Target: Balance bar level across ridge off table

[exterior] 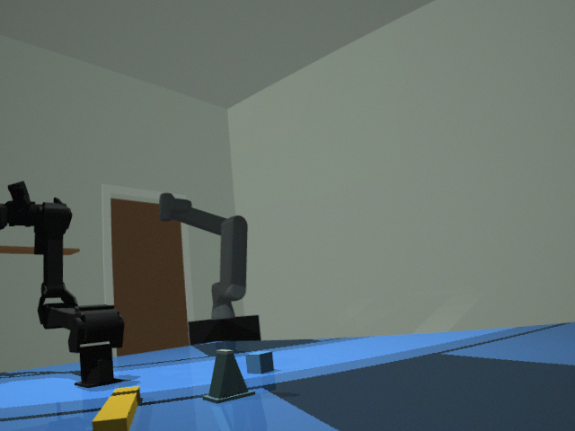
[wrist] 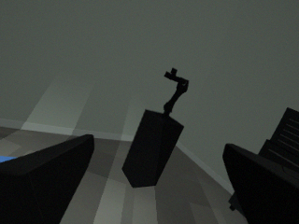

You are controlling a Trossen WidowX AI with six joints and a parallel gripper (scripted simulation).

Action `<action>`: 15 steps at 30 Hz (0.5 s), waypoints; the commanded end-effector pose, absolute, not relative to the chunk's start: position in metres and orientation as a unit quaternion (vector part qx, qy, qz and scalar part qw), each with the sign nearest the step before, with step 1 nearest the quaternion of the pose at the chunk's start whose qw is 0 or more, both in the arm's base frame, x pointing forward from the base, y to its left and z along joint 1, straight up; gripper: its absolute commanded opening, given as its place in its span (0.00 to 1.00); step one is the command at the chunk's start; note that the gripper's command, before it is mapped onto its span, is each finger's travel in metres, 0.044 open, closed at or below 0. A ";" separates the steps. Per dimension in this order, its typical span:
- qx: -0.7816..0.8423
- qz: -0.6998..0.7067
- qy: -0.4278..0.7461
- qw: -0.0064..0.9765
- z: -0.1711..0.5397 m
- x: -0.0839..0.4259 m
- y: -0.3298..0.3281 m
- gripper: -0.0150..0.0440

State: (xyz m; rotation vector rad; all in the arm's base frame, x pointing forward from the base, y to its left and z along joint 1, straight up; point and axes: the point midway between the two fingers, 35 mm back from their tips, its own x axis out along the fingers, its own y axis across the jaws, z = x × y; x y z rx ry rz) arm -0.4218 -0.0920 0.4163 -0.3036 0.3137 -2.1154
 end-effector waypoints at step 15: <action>-0.406 -0.776 0.380 0.297 0.547 -0.326 -0.088 0.79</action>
